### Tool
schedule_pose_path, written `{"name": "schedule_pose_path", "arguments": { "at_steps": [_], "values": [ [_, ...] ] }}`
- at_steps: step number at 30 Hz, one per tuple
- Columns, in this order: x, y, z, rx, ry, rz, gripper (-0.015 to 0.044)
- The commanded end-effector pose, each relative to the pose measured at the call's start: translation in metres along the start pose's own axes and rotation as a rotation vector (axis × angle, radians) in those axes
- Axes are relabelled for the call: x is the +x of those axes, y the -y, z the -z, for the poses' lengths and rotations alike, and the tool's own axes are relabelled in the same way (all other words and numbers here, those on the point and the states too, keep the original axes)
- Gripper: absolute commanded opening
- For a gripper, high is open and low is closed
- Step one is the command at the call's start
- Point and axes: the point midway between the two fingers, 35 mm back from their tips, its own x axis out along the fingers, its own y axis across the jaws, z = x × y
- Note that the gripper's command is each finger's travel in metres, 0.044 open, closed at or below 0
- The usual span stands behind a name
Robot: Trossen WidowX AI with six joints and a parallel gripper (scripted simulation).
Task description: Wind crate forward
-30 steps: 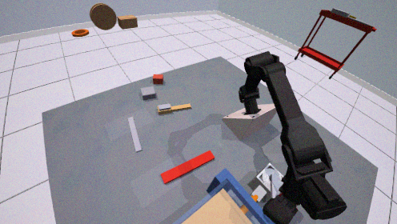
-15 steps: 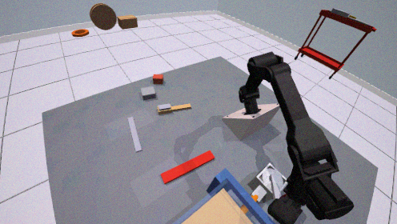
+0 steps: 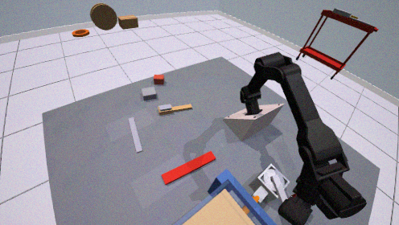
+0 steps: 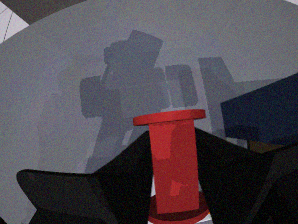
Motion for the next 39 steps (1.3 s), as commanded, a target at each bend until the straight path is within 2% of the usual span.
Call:
{"name": "schedule_pose_path", "arguments": {
  "at_steps": [1, 39],
  "values": [
    [0.002, -0.018, -0.005, -0.012, 0.006, -0.029, 0.0000],
    [0.002, -0.062, -0.008, -0.014, 0.007, -0.033, 0.0000]
  ]
}}
